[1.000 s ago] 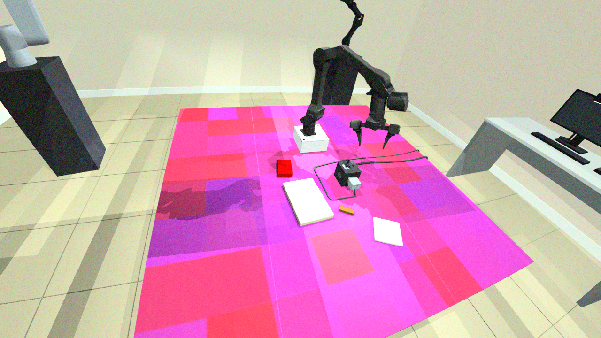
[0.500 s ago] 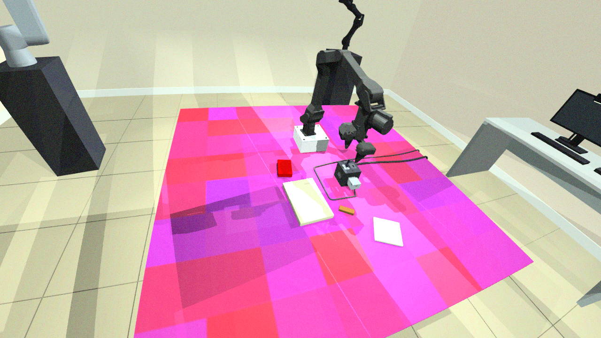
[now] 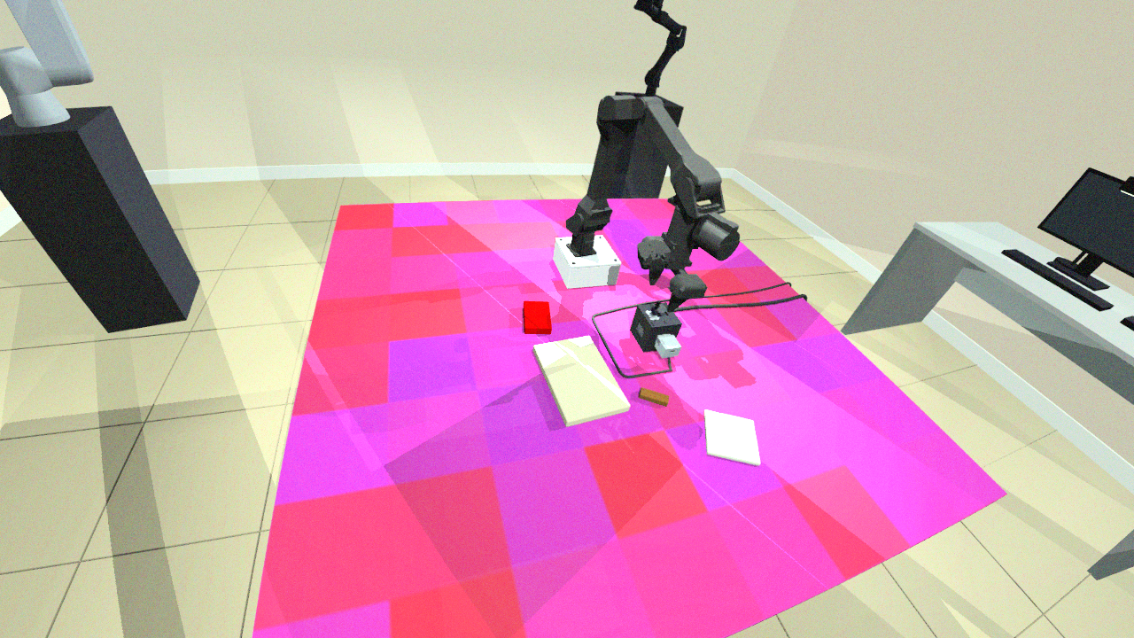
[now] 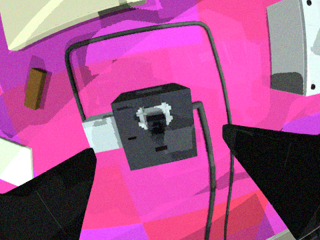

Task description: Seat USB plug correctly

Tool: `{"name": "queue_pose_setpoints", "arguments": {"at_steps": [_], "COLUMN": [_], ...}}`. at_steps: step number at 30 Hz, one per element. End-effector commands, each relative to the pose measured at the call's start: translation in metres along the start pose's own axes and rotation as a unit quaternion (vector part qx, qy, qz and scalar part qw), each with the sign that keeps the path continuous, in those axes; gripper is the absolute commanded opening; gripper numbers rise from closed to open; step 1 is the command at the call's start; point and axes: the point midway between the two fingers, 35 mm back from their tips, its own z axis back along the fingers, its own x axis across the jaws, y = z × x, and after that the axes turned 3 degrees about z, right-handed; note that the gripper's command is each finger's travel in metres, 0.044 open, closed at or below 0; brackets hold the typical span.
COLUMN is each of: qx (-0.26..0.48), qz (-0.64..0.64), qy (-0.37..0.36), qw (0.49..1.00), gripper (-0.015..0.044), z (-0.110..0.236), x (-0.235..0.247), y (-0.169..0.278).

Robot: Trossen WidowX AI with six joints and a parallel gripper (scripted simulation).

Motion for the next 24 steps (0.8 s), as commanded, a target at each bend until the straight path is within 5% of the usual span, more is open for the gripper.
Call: {"name": "queue_pose_setpoints", "arguments": {"at_steps": [1, 18, 24], "qx": [0.002, 0.002, 0.0], "qz": [-0.003, -0.003, -0.001], "qy": [0.003, 0.003, 0.001], "qw": [1.0, 1.0, 1.0], "gripper": [0.044, 0.044, 0.0282], "z": [-0.005, -0.019, -0.017], "x": [-0.001, -0.001, 0.0], "y": [0.001, 0.001, 0.0]}}
